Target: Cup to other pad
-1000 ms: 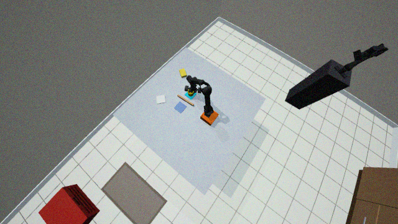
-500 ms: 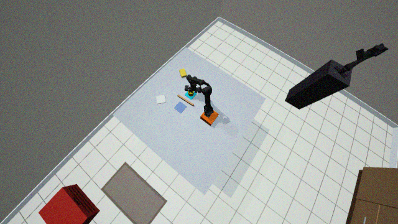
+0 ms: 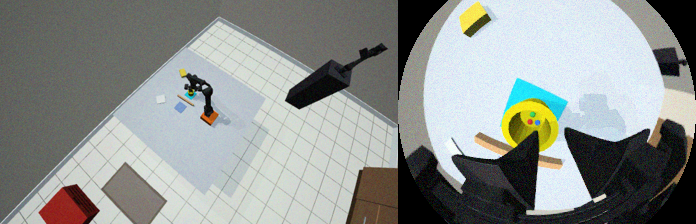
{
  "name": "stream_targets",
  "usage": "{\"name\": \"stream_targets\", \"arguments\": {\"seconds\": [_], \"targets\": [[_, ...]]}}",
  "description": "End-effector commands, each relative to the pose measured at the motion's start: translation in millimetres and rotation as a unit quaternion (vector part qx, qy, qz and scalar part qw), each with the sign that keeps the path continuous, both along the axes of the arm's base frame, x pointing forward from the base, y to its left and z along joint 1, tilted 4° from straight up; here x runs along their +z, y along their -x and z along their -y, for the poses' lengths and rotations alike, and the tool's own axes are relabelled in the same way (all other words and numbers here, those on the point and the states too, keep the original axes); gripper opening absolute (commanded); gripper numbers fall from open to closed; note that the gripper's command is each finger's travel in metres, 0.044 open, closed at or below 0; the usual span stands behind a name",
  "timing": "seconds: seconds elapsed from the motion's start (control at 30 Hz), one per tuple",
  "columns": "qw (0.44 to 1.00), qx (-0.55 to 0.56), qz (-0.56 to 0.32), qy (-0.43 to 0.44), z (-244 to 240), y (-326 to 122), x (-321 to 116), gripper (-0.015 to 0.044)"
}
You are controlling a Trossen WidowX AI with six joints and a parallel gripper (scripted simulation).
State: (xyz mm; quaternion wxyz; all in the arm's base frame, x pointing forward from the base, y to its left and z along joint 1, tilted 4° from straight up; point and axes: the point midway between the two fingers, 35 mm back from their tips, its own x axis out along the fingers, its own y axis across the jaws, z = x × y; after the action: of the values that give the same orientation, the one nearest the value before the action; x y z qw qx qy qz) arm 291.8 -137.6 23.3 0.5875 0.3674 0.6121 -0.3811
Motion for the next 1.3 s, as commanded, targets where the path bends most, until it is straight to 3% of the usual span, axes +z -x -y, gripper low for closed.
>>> {"name": "stream_targets", "arguments": {"seconds": [0.0,0.17,0.53,1.03,1.27], "targets": [[1.0,0.0,0.0,0.002,0.3,-0.6,6.8,0.0147],[1.0,0.001,0.0,0.002,-0.5,-0.5,14.2,0.0147],[1.0,0.001,0.0,0.0,-0.4,-0.9,14.0,0.0435],[1.0,0.001,0.001,0.002,-0.1,-4.7,70.2,0.044],[1.0,0.003,0.002,0.001,-0.1,-5.3,69.9,0.044]]}}
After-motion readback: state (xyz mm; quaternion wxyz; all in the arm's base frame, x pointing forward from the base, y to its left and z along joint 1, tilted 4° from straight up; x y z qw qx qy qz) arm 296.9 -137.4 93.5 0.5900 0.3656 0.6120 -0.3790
